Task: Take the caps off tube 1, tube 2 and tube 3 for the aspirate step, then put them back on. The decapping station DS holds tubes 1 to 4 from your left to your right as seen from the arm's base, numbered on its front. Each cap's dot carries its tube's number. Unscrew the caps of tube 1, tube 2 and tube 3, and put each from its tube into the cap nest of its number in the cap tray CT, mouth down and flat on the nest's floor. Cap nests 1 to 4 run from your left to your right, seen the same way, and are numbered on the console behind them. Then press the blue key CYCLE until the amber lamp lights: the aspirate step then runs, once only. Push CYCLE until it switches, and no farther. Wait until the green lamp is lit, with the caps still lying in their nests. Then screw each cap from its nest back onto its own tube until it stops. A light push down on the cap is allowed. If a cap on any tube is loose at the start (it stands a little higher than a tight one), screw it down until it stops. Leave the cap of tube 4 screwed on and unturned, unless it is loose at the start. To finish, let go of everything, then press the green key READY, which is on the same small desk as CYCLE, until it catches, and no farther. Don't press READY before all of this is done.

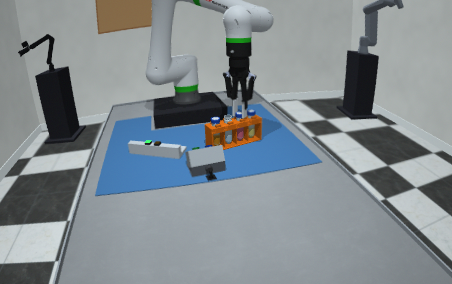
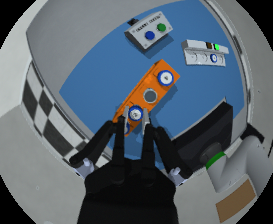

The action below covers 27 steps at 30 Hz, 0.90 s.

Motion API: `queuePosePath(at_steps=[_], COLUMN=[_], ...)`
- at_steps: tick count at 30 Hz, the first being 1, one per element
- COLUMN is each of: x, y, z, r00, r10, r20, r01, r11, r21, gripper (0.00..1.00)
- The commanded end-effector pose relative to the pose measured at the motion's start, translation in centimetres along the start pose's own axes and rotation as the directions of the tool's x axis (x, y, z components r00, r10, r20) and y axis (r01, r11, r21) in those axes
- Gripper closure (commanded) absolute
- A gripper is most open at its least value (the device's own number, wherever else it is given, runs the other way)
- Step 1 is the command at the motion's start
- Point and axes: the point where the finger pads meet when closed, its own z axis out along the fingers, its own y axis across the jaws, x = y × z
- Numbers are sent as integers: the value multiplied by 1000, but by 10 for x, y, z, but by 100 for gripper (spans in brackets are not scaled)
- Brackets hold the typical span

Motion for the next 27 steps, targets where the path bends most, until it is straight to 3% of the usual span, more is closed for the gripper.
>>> queuePosePath(at_steps=[1,10,14,18,23,24,26,27], x=[0,0,0,0,0,0,0,0], y=[0,0,0,0,0,0,0,0], z=[0,0,0,0,1,1,1,1], r00=[1000,1000,980,921,797,769,769,732], r10=[0,0,199,389,604,640,640,682], r20=[0,0,0,0,0,1,1,0], r01=[0,0,-199,-389,-604,-640,-640,-682], r11=[1000,1000,980,921,797,769,769,732], r21=[0,0,0,0,0,0,0,0], gripper=[100,100,100,100,100,100,100,100])
